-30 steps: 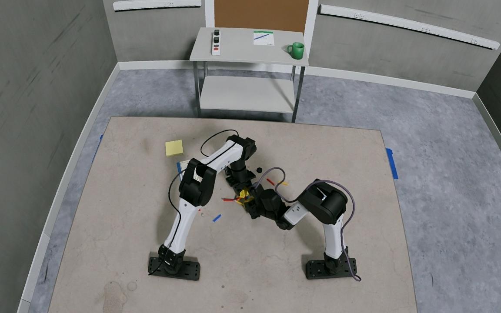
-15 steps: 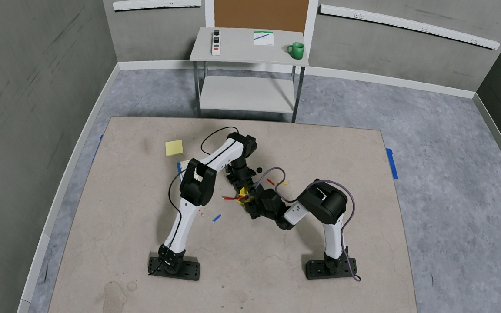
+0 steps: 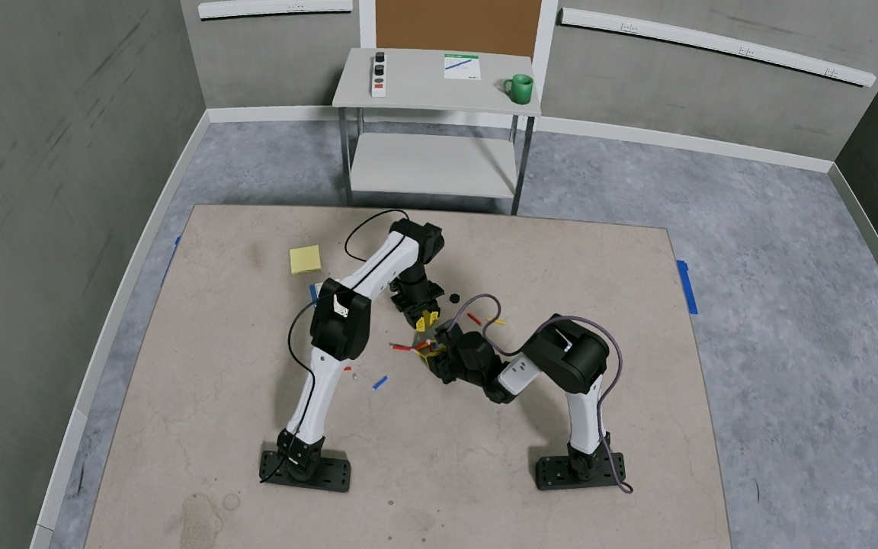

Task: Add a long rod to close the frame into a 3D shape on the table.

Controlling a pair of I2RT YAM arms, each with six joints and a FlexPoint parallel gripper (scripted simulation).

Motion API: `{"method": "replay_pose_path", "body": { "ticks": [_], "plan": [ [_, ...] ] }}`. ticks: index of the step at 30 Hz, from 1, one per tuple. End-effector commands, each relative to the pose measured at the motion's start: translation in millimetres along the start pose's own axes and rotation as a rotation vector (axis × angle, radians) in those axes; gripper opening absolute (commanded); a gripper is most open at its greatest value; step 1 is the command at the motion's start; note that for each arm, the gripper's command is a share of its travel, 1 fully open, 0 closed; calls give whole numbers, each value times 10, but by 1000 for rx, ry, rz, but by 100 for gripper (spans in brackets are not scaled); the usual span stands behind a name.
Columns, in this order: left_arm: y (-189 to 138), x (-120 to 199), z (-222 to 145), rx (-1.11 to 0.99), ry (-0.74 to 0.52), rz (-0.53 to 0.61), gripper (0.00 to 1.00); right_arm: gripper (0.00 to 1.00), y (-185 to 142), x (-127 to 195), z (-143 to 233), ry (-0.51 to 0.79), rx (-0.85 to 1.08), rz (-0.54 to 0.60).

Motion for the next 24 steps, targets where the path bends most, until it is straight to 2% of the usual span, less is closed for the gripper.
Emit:
{"method": "replay_pose_path", "body": {
  "ticks": [1,8,13,15,19,23,24],
  "plan": [
    [-53,115,-30,-4,-17,-15,15,18,86,159,41,4,-2,-28],
    [-40,81,-30,-2,-10,-11,15,18,55,326,43,-2,-7,-22],
    [-40,81,-30,-2,-10,-11,15,18,10,639,29,-5,-7,-12],
    [-40,81,-30,-2,-10,-11,15,18,10,639,29,-5,-7,-12],
    [-43,87,-30,-2,-11,-11,15,18,-59,794,9,-16,13,37],
    [-43,87,-30,-2,-11,-11,15,18,75,867,62,-13,40,94],
    [-13,49,-39,-7,-3,-13,26,18,118,895,75,-15,47,112]
  ]
}}
Point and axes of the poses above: on each arm, the point where the finger pads meet when closed, its own x axis back along the fingers, its own z axis across the jaws, y = z × x, the point moved 3 cm from there along x, back along the fingers, and after that the axes turned 3 degrees about -x, right-handed, at the moved point
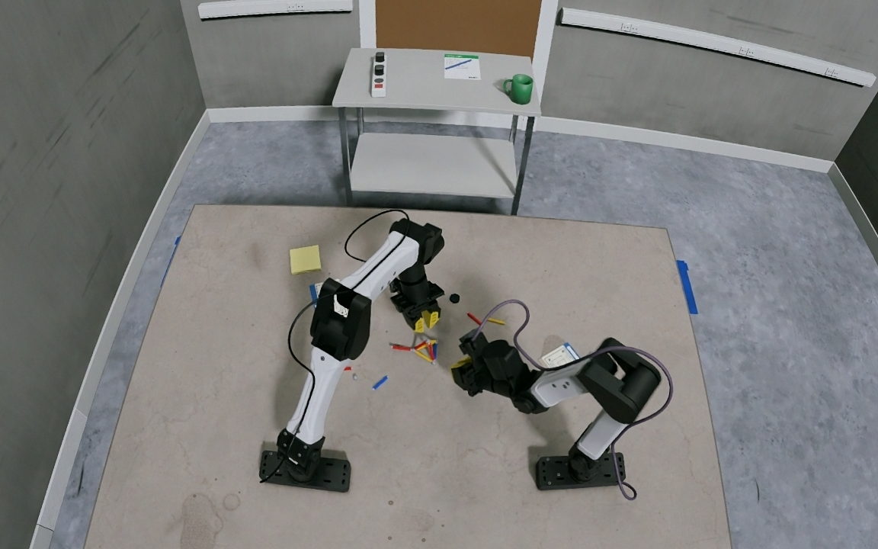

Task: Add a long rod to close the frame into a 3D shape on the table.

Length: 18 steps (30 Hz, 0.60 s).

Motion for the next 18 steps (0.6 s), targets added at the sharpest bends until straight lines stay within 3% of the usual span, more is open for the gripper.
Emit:
{"method": "replay_pose_path", "body": {
  "ticks": [1,3,4,6,8,18],
  "plan": [
    [32,12,-64,-17,-4,-22,38,18,201,120,100,2,45,66],
    [11,92,-72,-54,-27,-51,60,18,287,209,123,-1,58,95],
    [-1,150,-83,-79,-43,-72,61,18,351,279,139,-1,67,111],
    [-18,182,-72,-136,-48,-108,61,18,519,479,178,-3,86,138],
    [-18,182,-72,-136,-48,-108,61,18,519,479,178,-3,86,138],
    [-199,274,-30,-576,-48,-355,61,18,1259,1689,323,18,142,61]
  ]
}}
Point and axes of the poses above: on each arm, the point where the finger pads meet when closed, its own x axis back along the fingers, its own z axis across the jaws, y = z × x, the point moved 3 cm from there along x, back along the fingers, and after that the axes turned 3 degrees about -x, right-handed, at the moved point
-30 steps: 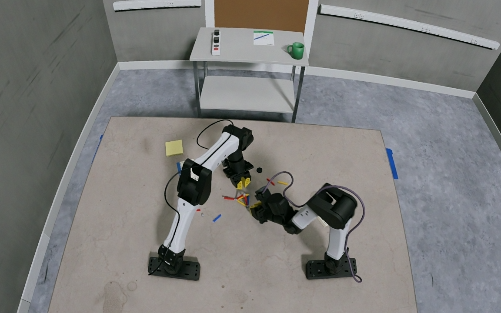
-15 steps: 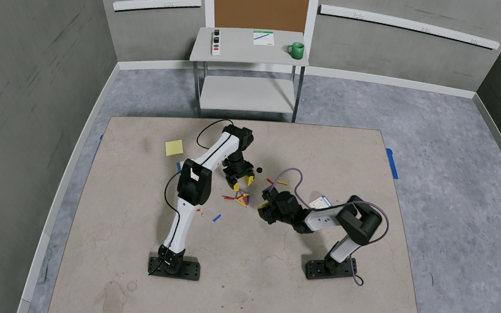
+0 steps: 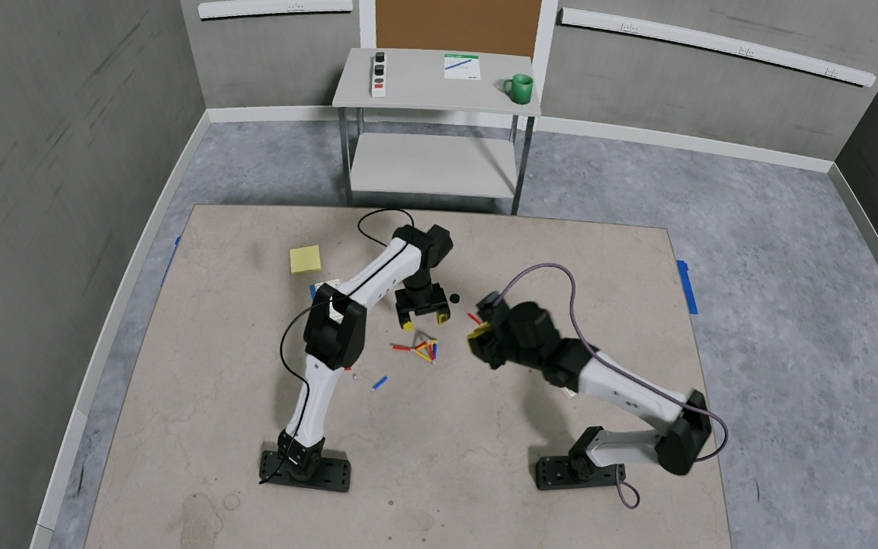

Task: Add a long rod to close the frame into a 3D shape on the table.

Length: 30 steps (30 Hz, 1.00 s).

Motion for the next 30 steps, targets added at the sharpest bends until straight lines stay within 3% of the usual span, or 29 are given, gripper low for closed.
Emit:
{"method": "replay_pose_path", "body": {
  "ticks": [1,5,7,13,21,30],
  "plan": [
    [-72,196,-38,-253,-44,-187,61,18,131,558,48,6,48,102],
    [-203,245,-20,-429,-36,-275,61,18,195,1081,55,12,71,103],
    [-203,245,-20,-429,-36,-275,61,18,195,1081,55,12,71,103],
    [-385,300,21,-727,-25,-431,61,18,255,1500,117,49,101,64],
    [-594,319,120,-923,-26,-516,61,18,384,1523,199,83,120,27],
    [-669,270,196,-930,-20,-500,61,18,443,1491,217,73,115,30]
  ]
}}
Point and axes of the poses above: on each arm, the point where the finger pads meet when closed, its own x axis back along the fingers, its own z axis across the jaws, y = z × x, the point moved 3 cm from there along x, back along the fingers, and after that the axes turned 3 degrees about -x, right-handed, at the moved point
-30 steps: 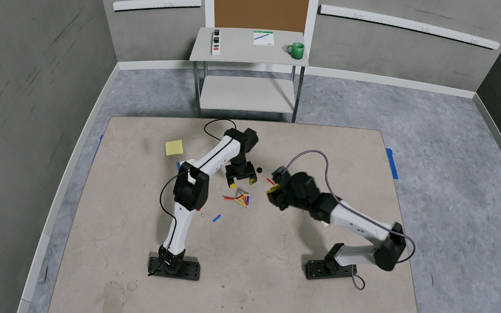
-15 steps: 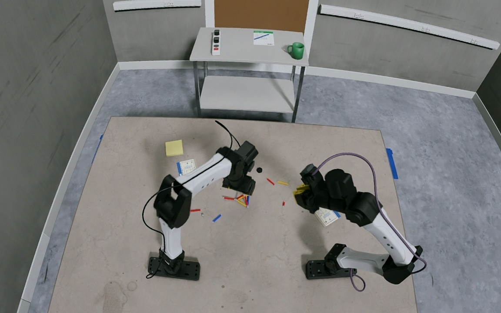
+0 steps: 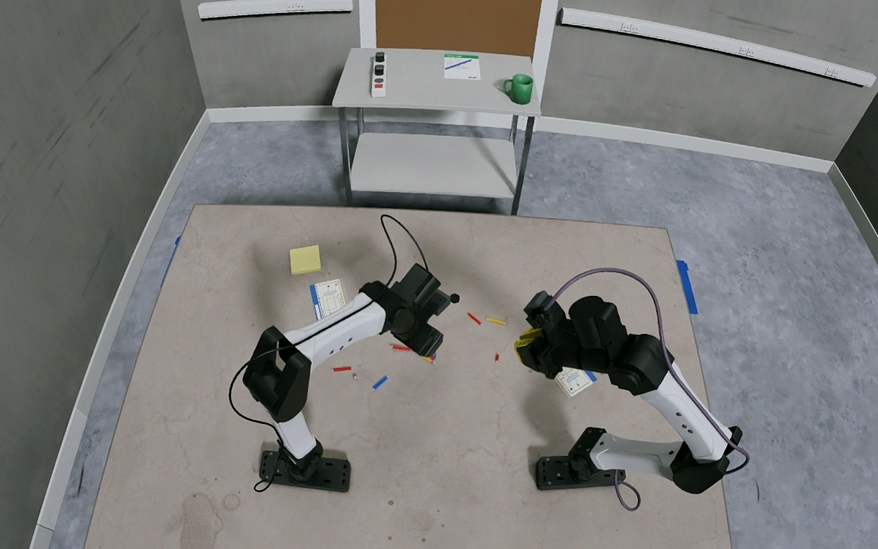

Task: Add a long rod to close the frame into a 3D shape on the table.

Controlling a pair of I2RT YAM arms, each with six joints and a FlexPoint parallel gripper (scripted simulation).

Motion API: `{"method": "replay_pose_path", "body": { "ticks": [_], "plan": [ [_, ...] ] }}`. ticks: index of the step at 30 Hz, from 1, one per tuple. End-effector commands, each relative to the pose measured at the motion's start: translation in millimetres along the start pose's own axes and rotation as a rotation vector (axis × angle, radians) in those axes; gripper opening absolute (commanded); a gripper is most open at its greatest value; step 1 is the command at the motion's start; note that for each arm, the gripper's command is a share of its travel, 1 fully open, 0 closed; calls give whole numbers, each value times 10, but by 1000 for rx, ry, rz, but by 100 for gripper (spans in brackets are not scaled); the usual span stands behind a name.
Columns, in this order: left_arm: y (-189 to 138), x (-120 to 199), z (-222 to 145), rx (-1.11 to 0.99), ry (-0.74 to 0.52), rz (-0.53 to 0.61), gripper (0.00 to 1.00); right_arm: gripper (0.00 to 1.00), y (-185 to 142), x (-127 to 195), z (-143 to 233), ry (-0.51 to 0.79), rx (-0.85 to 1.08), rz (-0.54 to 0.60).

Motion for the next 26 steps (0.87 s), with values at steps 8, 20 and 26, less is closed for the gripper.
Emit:
{"method": "replay_pose_path", "body": {
  "ticks": [8,20,26],
  "plan": [
    [27,54,-6,-26,0,-37,61,18,137,28,34,2,3,-24],
    [59,31,2,-24,0,-36,61,18,142,39,34,2,3,-27],
    [59,31,2,-24,0,-36,61,18,142,39,34,2,3,-27]
  ]
}}
Point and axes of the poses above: on each arm, the point where the finger pads meet when closed, its own x axis back along the fingers, its own z axis across the jaws, y = z × x, the point moved 3 cm from there along x, back along the fingers, and after that the axes turned 3 degrees about -x, right-handed, at the moved point
